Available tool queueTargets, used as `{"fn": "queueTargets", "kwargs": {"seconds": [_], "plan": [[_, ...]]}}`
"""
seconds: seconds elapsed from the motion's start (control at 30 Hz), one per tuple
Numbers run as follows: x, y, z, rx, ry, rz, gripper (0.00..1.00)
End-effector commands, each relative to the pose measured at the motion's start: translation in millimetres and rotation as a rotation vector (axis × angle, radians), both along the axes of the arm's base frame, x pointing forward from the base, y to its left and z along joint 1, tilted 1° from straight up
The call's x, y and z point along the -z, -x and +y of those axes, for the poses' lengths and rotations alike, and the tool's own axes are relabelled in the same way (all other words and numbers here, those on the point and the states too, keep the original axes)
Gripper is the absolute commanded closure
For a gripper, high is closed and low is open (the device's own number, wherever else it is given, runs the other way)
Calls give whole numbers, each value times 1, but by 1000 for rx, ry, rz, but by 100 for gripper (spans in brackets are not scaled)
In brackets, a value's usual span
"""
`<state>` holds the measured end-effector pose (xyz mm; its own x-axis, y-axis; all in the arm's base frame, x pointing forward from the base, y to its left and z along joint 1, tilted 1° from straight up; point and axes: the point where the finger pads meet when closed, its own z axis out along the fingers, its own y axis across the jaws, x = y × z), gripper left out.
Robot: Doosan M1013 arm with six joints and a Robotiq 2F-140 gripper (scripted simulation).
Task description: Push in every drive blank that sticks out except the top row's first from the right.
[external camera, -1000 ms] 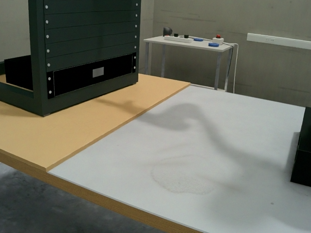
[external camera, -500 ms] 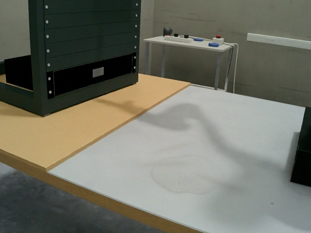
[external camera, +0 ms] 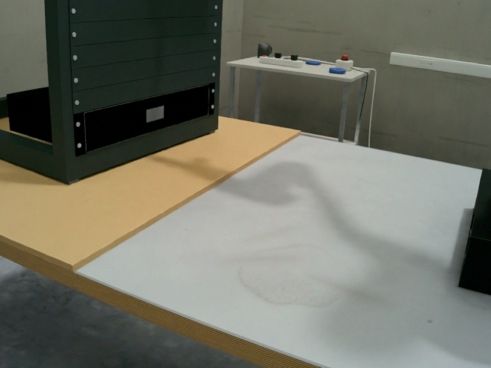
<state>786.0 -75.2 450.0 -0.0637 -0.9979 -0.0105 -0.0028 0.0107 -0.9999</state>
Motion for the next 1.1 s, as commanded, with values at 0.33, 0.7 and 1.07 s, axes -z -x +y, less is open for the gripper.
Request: {"fn": "queueTargets", "kwargs": {"seconds": [0.33,0.7,1.07], "plan": [[-1,-8,0,0,0,-1,90],[-1,-10,-1,0,0,-1,90],[-1,-20,-1,0,0,-1,90]]}}
